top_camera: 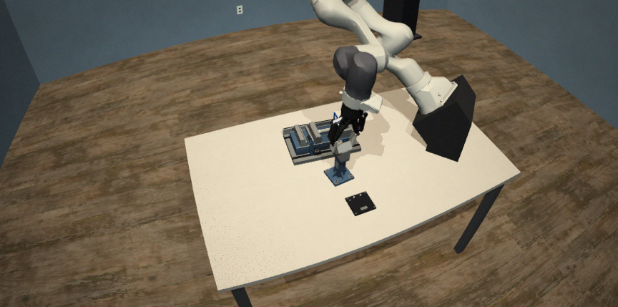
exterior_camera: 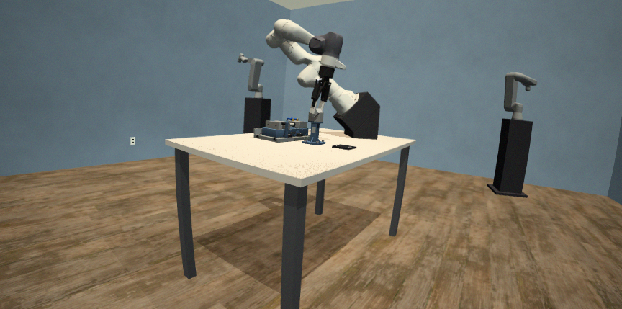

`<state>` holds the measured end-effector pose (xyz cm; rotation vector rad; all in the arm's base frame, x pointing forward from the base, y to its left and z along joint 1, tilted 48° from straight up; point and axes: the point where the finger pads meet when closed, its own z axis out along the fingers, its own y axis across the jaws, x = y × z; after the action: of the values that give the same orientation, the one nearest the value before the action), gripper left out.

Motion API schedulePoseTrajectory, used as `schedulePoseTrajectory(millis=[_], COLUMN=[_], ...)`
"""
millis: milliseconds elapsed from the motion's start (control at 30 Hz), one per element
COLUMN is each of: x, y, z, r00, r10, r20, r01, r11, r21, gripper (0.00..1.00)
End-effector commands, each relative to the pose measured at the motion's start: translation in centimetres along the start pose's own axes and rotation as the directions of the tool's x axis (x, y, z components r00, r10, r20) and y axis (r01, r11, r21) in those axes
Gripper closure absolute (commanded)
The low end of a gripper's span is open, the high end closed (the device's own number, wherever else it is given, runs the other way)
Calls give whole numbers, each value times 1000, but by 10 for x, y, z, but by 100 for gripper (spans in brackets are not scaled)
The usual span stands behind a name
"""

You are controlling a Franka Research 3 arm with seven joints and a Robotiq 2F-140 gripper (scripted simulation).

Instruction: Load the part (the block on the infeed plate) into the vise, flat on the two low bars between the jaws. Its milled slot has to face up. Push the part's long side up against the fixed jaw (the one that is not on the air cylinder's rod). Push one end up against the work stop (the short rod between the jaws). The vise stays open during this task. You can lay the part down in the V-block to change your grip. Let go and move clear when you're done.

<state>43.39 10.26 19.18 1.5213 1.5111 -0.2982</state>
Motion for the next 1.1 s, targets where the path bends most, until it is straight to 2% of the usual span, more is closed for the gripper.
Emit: schedulePoseTrajectory(millis=[0,467,867,933,1067], x=[5,2,-2,-2,-3], y=[2,2,2,2,2], z=[0,0,1,1,2], r00=[998,984,953,953,939], r10=[-27,-27,-27,-27,-27], r20=[-53,-177,-302,-302,-343], r01=[27,27,27,27,27], r11=[1000,1000,1000,1000,1000], r21=[-4,-4,-4,-4,-4], gripper=[49,49,49,49,49])
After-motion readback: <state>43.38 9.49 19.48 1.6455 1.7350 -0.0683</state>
